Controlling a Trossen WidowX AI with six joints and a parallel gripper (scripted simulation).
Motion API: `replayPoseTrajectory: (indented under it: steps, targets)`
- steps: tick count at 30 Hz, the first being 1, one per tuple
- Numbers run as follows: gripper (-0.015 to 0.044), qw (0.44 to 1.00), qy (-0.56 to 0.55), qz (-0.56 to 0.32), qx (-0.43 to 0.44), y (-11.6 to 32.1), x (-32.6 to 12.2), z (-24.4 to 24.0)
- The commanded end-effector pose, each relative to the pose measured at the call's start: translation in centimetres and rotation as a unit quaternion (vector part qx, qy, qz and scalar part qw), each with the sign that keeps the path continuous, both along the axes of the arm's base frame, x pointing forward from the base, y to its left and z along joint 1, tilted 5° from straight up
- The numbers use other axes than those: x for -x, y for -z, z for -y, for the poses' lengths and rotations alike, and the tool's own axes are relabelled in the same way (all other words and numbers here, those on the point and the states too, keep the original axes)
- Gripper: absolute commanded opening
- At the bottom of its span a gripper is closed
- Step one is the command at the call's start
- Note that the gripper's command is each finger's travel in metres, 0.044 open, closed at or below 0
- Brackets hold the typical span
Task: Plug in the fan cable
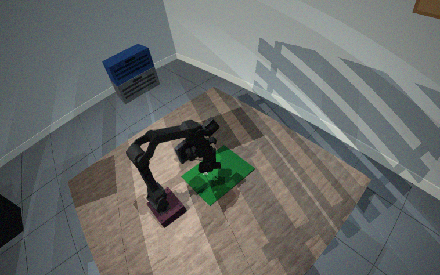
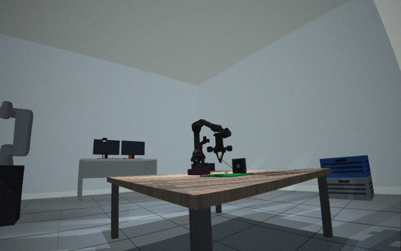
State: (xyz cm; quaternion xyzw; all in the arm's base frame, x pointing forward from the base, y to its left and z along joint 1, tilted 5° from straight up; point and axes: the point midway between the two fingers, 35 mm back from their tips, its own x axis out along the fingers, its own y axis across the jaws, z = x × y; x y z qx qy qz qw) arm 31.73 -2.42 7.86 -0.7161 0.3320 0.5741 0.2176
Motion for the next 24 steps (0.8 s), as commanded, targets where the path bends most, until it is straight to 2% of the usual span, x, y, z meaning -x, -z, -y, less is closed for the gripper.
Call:
replayPoseTrajectory:
  steps: [1,6,15,24]
  targets:
    - [0.0000,1.000,0.002,0.004,0.001,-1.30,0.04,-0.01]
    - [0.0000,1.000,0.027,0.006,-0.005,-1.30,0.00,0.03]
    - [0.0000,0.983,0.176,0.021,-0.036,-1.32,-0.23,0.28]
    - [0.0000,0.944,0.323,0.031,-0.061,-1.35,-0.46,0.54]
